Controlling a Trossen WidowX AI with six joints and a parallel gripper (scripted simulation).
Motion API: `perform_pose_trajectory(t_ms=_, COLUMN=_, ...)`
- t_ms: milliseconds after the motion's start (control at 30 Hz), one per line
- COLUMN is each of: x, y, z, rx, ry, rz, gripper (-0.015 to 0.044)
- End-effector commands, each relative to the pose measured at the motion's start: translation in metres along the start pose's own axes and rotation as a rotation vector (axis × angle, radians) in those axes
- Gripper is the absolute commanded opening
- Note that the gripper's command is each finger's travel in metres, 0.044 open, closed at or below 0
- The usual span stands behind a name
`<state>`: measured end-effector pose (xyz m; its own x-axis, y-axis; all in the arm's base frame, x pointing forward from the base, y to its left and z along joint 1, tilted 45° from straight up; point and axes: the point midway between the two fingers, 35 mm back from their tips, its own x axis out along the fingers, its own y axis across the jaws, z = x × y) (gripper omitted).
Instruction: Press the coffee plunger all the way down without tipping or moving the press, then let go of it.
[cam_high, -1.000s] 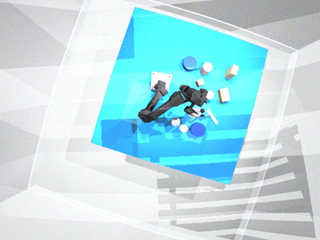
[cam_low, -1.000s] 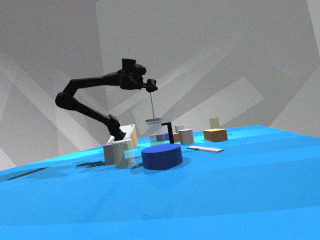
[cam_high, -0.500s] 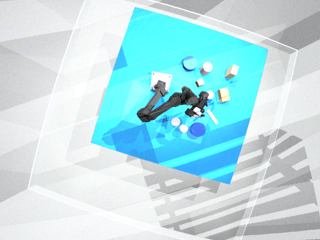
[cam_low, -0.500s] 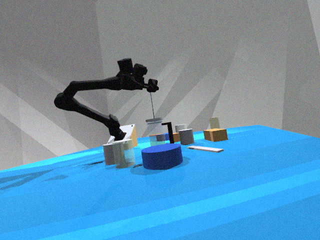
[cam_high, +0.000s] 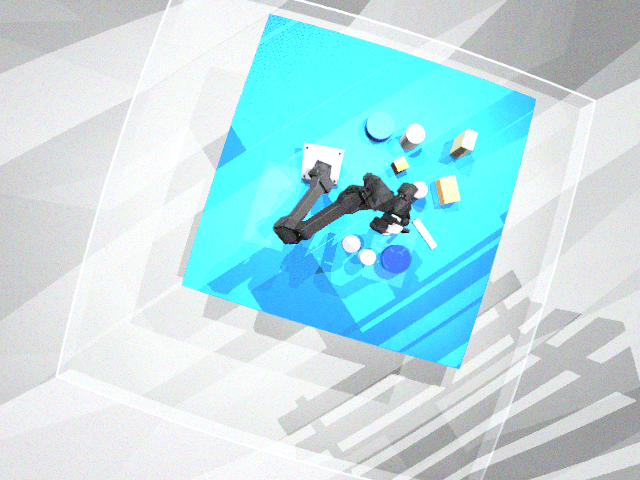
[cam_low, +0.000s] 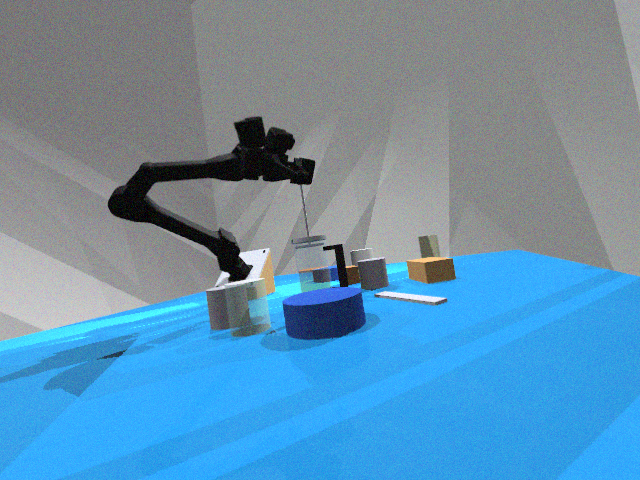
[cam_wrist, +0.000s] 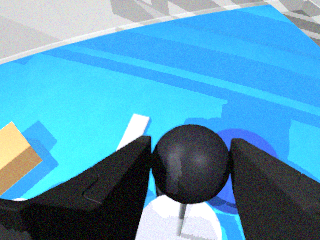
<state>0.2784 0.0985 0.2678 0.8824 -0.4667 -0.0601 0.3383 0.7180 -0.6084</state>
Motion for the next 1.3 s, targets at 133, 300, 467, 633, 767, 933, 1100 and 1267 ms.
perform_pose_trajectory(t_ms=133, x=0.000, y=0.000, z=0.000, rx=0.000, ry=-0.001, rz=0.003, gripper=0.0126)
perform_pose_trajectory(t_ms=300, x=0.004, y=0.001, z=-0.005, rx=0.000, ry=0.001, rz=0.004, gripper=0.0126)
perform_pose_trajectory(t_ms=467, x=0.009, y=0.003, z=-0.012, rx=0.001, ry=0.003, rz=0.005, gripper=0.0126)
perform_pose_trajectory(t_ms=633, x=0.014, y=0.004, z=-0.018, rx=0.002, ry=0.005, rz=0.006, gripper=0.0126)
perform_pose_trajectory(t_ms=767, x=0.018, y=0.005, z=-0.023, rx=0.002, ry=0.006, rz=0.007, gripper=0.0126)
perform_pose_trajectory(t_ms=933, x=0.023, y=0.006, z=-0.030, rx=0.003, ry=0.007, rz=0.008, gripper=0.0126)
perform_pose_trajectory(t_ms=1100, x=0.028, y=0.007, z=-0.037, rx=0.003, ry=0.007, rz=0.008, gripper=0.0126)
perform_pose_trajectory(t_ms=1267, x=0.033, y=0.007, z=-0.043, rx=0.003, ry=0.007, rz=0.008, gripper=0.0126)
